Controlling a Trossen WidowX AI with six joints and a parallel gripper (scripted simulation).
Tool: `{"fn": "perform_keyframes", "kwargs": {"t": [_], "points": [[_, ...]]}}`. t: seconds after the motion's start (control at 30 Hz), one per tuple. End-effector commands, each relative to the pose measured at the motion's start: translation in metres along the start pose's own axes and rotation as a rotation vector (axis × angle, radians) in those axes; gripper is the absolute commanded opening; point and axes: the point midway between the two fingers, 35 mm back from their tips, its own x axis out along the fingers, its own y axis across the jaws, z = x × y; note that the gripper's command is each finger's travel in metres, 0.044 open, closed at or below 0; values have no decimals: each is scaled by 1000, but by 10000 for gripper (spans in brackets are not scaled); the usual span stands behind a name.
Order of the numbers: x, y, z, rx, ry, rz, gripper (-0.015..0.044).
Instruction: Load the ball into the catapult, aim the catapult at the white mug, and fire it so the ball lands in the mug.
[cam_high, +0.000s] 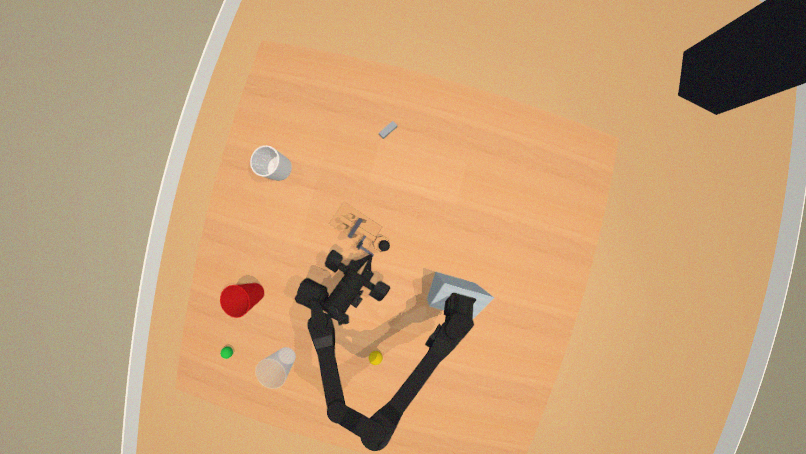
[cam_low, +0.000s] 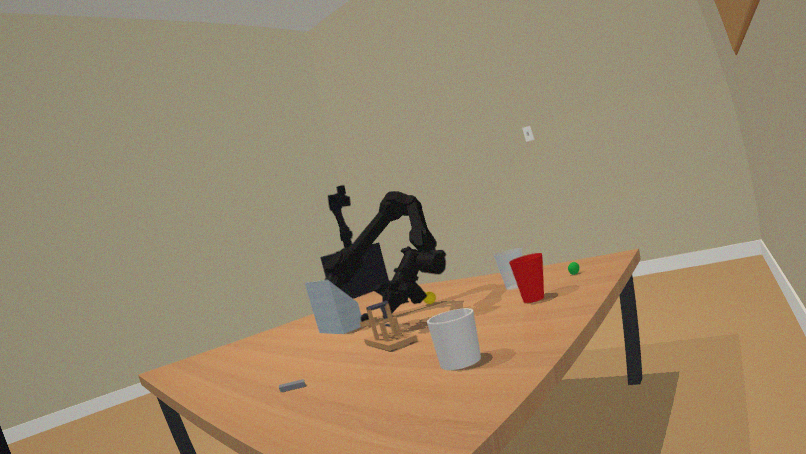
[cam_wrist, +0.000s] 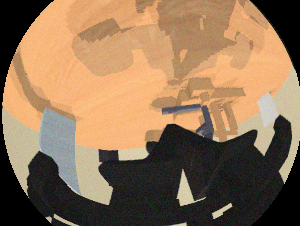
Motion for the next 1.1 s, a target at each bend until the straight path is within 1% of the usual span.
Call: {"fn": "perform_keyframes", "kwargs": {"t": [0.0,0.33,0.43,0.57,0.63,0.8,0.87,0.97,1.0,1.07], "points": [[8,3,5,4,-1,10,0],[18,5,15,4,-2,11,0],[30,7,27,4,-2,12,0],[27,6,26,4,-2,12,0],[6,1,20,3,-2,8,0],[-79,-2,-10,1,0,-1,0],[-101,2,-19,0,1,-2,0],[-104,3,-20,0,1,-2,0],[-89,-4,-13,19,-9,-16,26],[-89,-12,-14,60,-28,-25,79]]}}
